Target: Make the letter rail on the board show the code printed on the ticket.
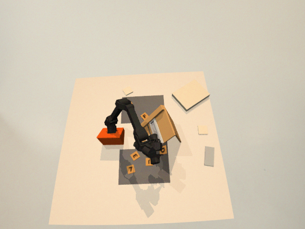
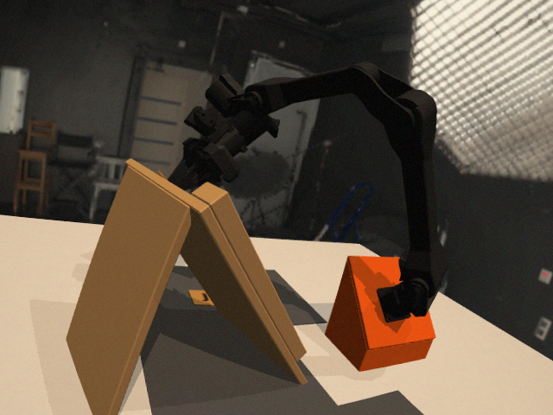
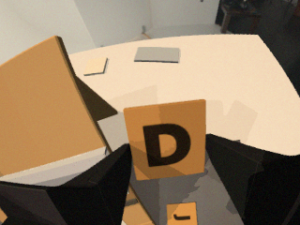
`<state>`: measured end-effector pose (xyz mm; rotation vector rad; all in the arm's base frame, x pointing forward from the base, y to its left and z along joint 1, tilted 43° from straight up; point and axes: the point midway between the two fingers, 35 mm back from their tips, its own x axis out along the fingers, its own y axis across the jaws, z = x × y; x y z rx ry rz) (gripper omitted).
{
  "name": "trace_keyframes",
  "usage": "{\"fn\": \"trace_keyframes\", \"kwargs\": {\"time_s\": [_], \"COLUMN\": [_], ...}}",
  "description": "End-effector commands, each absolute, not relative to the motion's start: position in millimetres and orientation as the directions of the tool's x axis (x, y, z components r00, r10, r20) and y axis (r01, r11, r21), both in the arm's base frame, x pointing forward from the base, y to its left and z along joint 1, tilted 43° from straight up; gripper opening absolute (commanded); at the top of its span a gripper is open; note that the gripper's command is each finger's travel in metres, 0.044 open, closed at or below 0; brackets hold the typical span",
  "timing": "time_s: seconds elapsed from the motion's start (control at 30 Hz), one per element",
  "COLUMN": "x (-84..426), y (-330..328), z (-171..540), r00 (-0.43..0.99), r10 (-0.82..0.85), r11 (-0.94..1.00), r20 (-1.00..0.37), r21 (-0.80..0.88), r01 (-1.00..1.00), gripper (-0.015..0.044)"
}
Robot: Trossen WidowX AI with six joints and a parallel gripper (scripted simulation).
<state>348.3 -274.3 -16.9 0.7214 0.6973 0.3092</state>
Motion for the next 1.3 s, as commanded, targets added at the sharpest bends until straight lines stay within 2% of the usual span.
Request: {"fn": "trace_keyframes", "kwargs": {"time_s": [0.0, 0.4, 1.27], "x": [342, 319, 359], "y": [-279, -285, -259], "z": [-30, -73, -88], "r00": [0.748, 0.796, 0.798], "r10": [0.501, 0.522, 0.522], "r11": [0.723, 0.734, 0.733], "r20": [-0.435, -0.306, -0.3], "r21": [0.686, 0.637, 0.637], "r01": [-0.085, -0.236, -0.24], "gripper": [0.0, 0.0, 0.0]}}
